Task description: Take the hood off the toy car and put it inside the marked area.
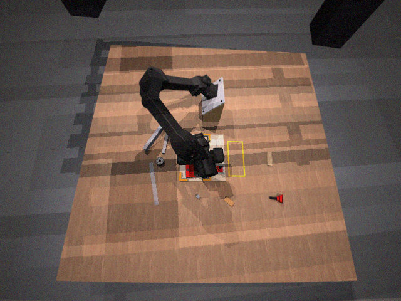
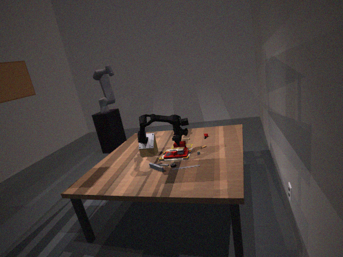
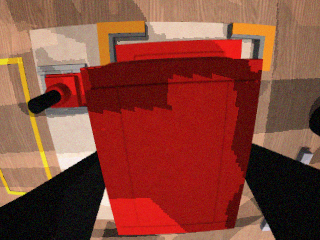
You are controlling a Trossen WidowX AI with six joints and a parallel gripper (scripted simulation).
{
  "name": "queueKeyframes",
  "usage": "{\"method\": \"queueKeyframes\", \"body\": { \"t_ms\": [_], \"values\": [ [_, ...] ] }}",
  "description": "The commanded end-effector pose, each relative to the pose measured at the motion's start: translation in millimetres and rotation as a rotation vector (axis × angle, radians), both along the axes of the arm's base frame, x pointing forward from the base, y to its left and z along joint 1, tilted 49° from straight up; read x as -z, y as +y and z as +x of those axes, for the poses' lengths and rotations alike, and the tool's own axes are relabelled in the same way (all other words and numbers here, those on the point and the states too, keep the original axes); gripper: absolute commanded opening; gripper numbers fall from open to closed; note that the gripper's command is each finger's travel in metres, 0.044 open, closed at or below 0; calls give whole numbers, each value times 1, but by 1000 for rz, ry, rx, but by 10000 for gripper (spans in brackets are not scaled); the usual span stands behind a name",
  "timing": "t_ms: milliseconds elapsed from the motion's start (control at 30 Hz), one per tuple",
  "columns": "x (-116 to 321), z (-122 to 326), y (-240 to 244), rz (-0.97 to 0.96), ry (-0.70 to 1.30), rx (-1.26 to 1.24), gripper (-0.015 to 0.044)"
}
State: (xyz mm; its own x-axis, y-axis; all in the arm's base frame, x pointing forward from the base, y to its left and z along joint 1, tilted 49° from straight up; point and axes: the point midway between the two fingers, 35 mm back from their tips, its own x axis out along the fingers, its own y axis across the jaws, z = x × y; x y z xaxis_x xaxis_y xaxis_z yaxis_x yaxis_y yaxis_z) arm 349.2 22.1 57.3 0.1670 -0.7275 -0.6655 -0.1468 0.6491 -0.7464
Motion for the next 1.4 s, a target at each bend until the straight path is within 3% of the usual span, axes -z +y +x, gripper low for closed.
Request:
{"method": "queueKeyframes", "body": {
  "t_ms": [0, 1367],
  "values": [
    [13, -1, 15, 10, 3, -5, 0],
    [135, -60, 123, 14, -2, 2, 0]
  ]
}}
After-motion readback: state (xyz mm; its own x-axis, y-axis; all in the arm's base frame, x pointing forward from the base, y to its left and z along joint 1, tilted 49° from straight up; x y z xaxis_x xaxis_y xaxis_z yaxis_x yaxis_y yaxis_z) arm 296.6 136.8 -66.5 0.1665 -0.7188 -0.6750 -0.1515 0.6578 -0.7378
